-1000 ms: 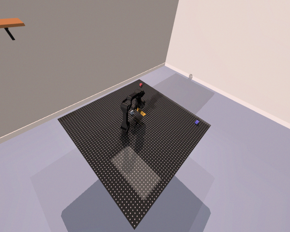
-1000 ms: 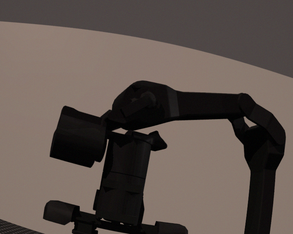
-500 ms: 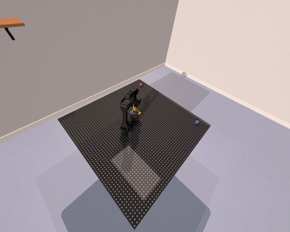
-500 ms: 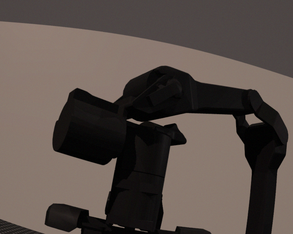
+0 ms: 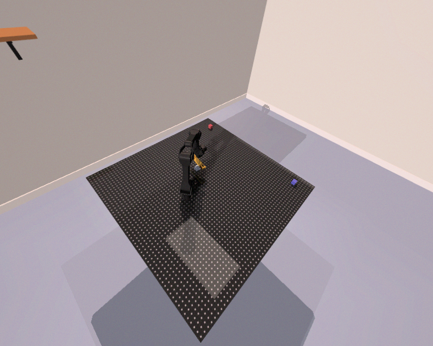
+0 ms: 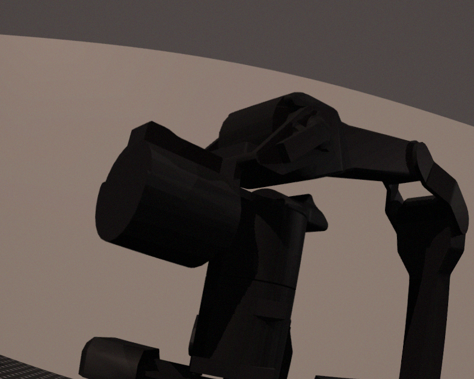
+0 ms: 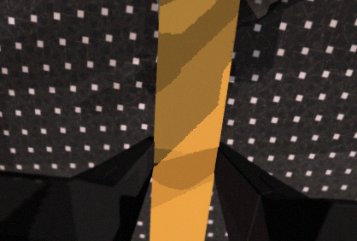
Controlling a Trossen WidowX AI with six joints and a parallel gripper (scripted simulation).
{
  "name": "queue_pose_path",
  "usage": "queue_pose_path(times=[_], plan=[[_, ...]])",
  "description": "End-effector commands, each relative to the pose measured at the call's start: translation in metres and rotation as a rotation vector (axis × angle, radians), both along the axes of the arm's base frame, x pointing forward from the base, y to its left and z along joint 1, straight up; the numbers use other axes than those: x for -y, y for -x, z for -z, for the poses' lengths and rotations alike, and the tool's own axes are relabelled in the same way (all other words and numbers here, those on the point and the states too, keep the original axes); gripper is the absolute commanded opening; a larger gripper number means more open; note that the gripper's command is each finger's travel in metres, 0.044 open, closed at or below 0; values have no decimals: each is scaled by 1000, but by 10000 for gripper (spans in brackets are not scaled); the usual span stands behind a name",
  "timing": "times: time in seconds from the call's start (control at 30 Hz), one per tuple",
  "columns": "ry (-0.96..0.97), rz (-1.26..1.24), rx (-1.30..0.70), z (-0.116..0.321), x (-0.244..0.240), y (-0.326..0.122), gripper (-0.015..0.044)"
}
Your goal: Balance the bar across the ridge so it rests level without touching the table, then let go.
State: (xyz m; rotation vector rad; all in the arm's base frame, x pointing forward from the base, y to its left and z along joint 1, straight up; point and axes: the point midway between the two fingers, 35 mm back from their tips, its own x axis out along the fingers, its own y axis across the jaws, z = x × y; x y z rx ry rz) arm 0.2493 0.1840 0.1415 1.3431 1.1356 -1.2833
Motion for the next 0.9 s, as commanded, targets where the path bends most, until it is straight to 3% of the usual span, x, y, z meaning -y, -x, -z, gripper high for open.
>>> queue_pose_path(times=[0.0, 0.87], plan=[[1, 6, -2, 6, -2, 1, 0], [1, 6, -2, 41, -1, -1, 0]])
